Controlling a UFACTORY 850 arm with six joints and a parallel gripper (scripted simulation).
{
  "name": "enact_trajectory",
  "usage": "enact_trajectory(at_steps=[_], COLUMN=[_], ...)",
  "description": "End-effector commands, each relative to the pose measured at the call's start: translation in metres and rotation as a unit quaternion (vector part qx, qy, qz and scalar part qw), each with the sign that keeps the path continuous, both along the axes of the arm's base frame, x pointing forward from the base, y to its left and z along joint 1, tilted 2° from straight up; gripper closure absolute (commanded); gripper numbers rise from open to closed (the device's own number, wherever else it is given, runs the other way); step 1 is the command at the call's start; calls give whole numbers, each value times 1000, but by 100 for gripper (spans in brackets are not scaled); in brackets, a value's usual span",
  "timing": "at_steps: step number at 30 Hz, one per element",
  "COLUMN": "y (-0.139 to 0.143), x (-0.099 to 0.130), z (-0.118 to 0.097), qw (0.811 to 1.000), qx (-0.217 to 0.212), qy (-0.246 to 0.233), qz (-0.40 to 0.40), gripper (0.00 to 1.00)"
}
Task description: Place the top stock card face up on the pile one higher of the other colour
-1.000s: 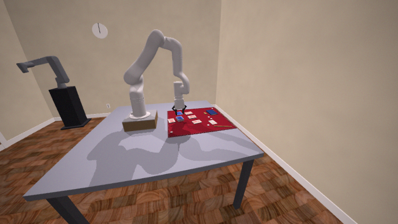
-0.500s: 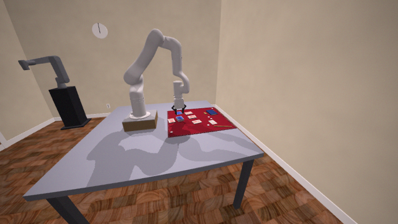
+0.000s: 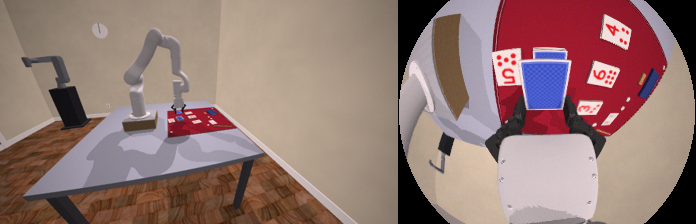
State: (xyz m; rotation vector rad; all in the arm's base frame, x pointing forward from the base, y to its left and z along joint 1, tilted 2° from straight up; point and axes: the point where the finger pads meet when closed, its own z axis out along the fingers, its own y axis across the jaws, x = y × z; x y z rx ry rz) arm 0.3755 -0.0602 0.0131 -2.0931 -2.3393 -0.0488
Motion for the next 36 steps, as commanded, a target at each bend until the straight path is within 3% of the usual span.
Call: enact_trajectory(at_steps=[1, 17, 36], y=[-2, -3, -3], x=[11, 11, 11], z=[19, 33, 35], qw=[1000, 1000, 1000], qx=[2, 2, 2], qy=[4, 4, 4], qz=[0, 0, 0], gripper=[39, 39, 39])
